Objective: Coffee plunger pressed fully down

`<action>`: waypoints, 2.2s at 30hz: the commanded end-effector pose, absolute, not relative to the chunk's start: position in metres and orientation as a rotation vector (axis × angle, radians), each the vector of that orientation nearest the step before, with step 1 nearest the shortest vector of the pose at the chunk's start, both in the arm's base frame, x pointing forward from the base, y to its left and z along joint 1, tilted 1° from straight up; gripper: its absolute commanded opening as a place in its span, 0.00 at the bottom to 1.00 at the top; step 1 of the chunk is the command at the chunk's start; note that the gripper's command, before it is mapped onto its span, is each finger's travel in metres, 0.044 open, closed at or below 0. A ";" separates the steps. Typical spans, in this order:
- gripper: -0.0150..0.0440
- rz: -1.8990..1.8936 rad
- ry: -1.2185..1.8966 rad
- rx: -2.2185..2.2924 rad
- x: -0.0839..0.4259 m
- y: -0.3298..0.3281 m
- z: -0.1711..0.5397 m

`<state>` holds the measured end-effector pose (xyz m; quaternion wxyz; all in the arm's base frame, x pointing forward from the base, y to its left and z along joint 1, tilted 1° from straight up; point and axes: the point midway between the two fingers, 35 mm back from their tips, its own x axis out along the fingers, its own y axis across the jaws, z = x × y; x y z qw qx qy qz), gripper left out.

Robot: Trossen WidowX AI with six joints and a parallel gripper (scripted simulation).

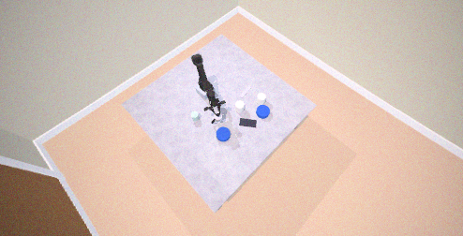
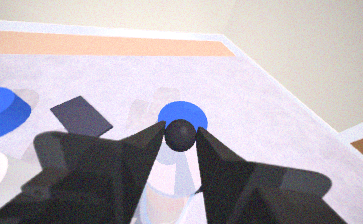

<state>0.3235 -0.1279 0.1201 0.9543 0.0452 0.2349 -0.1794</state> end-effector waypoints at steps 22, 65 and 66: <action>0.46 -0.362 0.508 0.098 0.326 -0.129 0.113; 1.00 -0.359 0.512 0.098 0.279 -0.108 0.194; 1.00 -0.359 0.512 0.098 0.279 -0.108 0.194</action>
